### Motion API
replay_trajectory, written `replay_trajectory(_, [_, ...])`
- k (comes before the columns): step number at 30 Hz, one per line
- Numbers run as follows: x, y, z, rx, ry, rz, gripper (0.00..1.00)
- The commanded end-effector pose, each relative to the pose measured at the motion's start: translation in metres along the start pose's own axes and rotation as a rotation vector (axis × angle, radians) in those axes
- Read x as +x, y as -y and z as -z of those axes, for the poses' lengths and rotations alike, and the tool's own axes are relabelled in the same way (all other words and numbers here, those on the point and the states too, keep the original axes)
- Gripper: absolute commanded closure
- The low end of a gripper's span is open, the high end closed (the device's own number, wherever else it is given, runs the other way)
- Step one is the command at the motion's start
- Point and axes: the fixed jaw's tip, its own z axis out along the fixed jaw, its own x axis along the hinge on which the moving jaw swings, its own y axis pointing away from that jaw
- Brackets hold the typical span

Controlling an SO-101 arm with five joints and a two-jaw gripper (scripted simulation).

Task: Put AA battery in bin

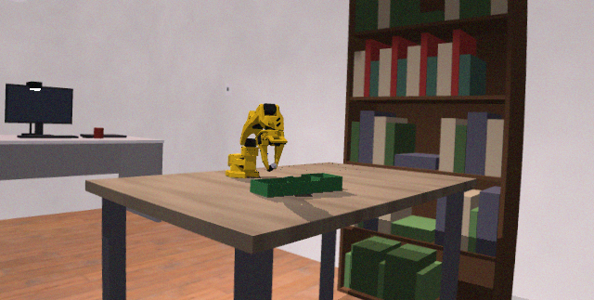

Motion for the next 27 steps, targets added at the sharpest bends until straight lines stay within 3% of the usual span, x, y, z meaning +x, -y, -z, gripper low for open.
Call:
replay_trajectory(1, [-0.011, 0.002, 0.013, 0.001, 0.075, -0.016, 1.00])
replay_trajectory(27, [-0.007, 0.002, 0.000, 0.001, 0.040, -0.016, 1.00])
